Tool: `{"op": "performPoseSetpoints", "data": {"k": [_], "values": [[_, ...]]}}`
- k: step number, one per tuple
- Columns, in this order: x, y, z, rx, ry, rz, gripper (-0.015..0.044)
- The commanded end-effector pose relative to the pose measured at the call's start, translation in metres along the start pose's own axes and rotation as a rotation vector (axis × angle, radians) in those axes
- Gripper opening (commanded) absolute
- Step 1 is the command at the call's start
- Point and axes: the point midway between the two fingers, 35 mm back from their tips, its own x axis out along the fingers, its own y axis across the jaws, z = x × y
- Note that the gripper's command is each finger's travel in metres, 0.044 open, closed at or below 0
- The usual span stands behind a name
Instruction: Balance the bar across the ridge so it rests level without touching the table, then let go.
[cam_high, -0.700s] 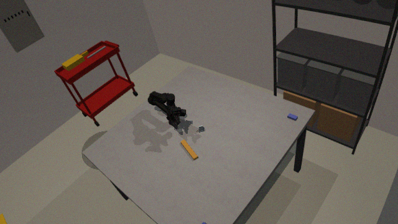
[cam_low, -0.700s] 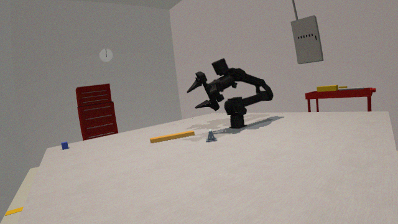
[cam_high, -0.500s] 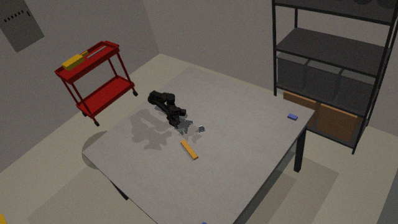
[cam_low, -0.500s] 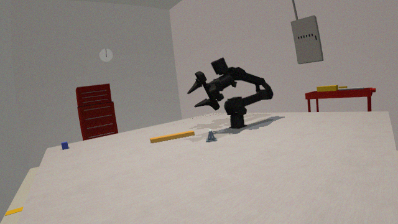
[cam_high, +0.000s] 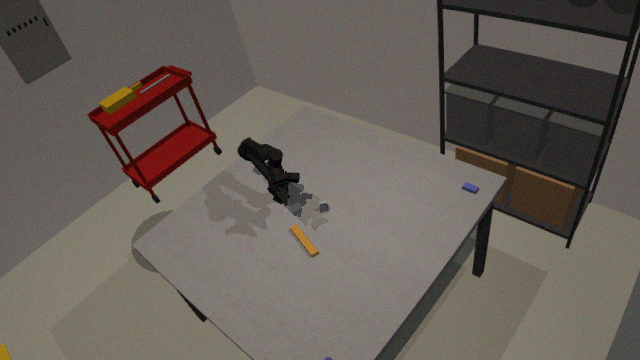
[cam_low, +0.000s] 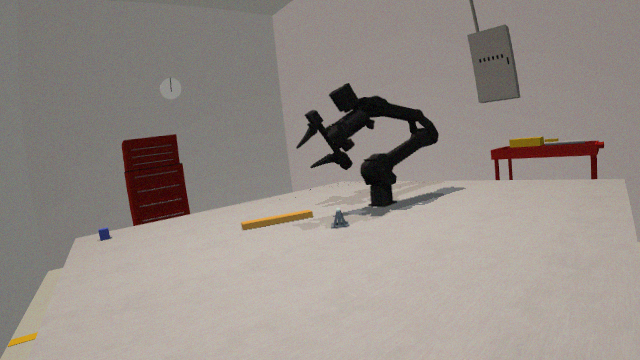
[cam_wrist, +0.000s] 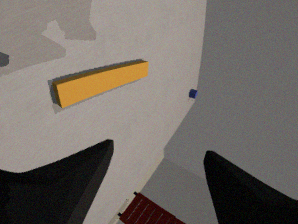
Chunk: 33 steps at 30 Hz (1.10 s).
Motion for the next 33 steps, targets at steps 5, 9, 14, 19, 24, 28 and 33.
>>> {"op": "performPoseSetpoints", "data": {"k": [5, 9, 14, 19, 24, 28, 33], "values": [[0.004, -0.008, 0.002, 0.088, 0.0, 0.077, 0.0315], [0.006, -0.012, 0.002, 0.132, 0.004, 0.117, 0.0315], [0.01, -0.016, 0.004, 0.193, 0.01, 0.167, 0.0315], [0.014, -0.021, 0.005, 0.254, 0.019, 0.218, 0.0315], [0.02, -0.025, 0.008, 0.321, 0.025, 0.265, 0.0315], [0.025, -0.029, 0.011, 0.375, 0.032, 0.303, 0.0315], [0.032, -0.032, 0.012, 0.44, 0.05, 0.353, 0.0315]]}}
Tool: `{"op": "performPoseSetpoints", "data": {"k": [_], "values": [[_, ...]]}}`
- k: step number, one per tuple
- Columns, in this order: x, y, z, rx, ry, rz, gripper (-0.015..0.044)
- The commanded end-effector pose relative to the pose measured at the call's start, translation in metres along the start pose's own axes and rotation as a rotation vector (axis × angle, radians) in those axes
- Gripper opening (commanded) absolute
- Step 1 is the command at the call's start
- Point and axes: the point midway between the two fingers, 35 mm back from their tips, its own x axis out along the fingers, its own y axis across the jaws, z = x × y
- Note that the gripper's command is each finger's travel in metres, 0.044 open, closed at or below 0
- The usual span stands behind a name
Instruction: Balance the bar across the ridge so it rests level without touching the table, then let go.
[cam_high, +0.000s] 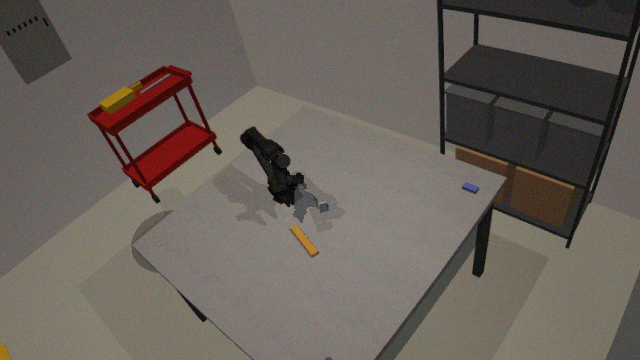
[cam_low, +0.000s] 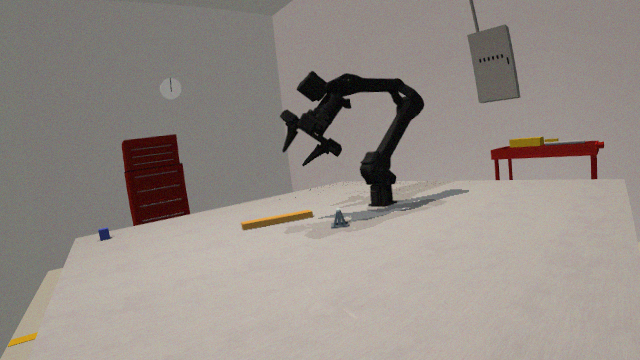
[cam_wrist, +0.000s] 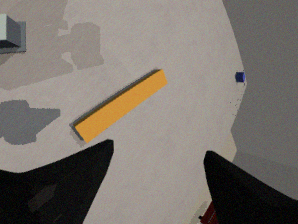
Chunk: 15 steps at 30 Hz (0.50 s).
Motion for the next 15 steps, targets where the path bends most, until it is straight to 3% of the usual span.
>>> {"op": "performPoseSetpoints", "data": {"k": [1, 15], "values": [[0.004, -0.003, 0.003, 0.052, 0.012, 0.038, 0.0315], [0.026, -0.018, 0.011, 0.26, 0.082, 0.147, 0.0315]]}}
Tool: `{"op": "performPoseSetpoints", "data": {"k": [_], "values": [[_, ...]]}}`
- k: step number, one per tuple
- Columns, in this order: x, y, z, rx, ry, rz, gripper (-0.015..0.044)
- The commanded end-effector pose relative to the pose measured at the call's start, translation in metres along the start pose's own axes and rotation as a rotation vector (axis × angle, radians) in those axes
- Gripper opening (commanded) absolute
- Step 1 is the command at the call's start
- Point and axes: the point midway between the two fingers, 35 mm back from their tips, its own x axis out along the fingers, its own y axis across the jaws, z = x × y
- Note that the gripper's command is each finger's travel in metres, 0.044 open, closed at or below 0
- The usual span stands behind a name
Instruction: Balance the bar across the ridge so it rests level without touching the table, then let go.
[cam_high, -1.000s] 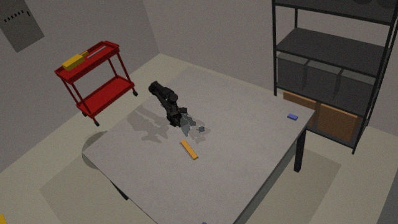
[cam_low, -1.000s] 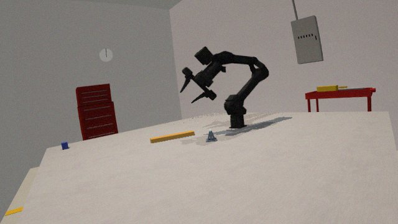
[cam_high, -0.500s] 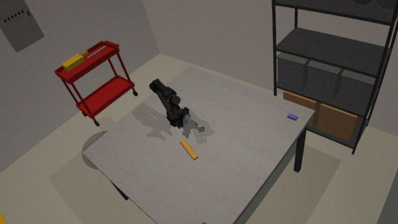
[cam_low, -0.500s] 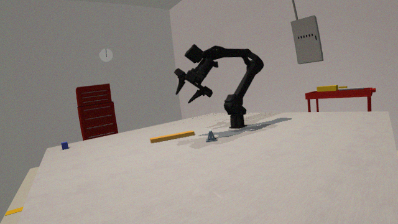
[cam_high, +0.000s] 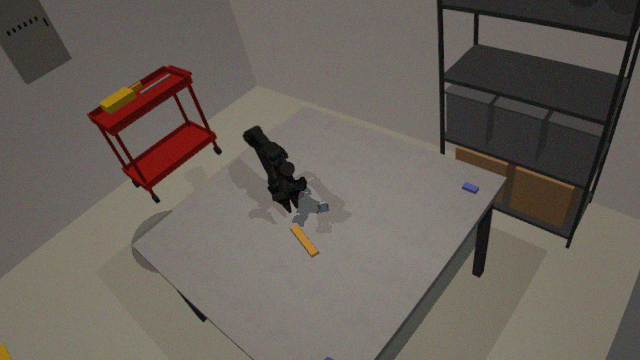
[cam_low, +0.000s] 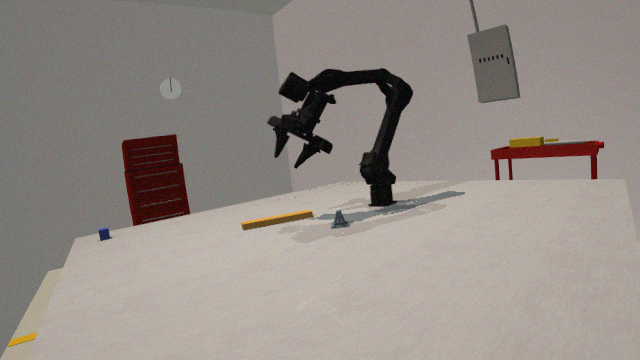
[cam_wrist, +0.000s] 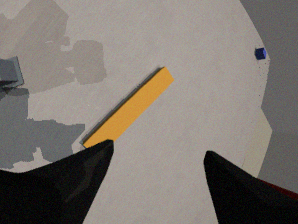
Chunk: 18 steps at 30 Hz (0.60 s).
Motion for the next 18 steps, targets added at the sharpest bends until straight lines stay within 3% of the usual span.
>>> {"op": "performPoseSetpoints", "data": {"k": [1, 18], "values": [[0.006, -0.005, 0.004, 0.061, 0.019, 0.028, 0.0315], [0.035, -0.015, 0.015, 0.294, 0.133, 0.174, 0.0315]]}}
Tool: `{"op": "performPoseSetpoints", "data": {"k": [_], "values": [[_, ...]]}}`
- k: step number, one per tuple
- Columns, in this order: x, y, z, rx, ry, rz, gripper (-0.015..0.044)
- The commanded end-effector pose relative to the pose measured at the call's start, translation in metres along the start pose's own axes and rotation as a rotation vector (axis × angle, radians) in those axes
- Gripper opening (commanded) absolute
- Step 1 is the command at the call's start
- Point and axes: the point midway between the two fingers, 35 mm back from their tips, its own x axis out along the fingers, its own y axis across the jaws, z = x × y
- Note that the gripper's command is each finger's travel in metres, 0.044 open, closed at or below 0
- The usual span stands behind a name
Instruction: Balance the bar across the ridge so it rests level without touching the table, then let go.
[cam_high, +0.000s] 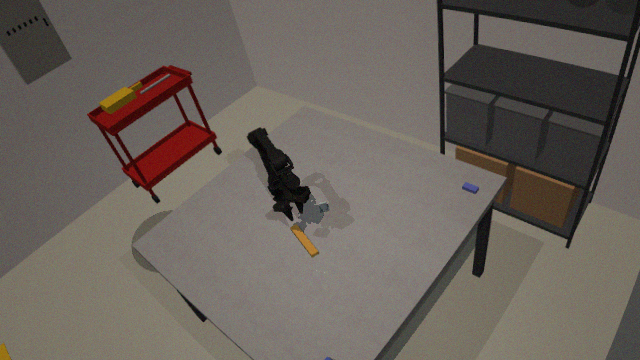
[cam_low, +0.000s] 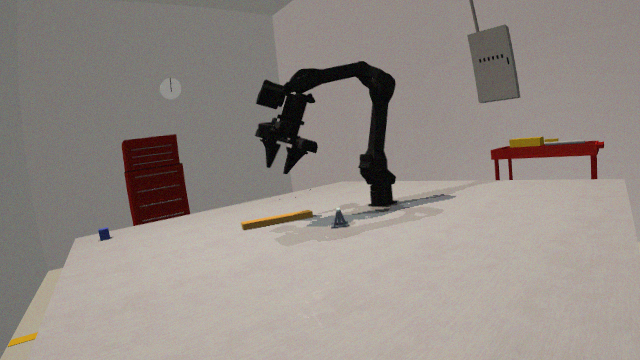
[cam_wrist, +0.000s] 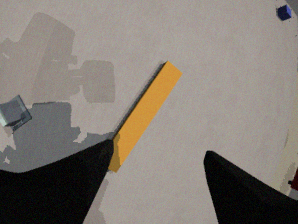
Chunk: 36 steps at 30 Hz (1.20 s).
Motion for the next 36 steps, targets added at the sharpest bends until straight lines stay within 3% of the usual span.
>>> {"op": "performPoseSetpoints", "data": {"k": [1, 36], "values": [[0.007, -0.002, 0.004, 0.056, 0.028, 0.033, 0.0315], [0.078, -0.018, 0.024, 0.534, 0.32, 0.242, 0.0315]]}}
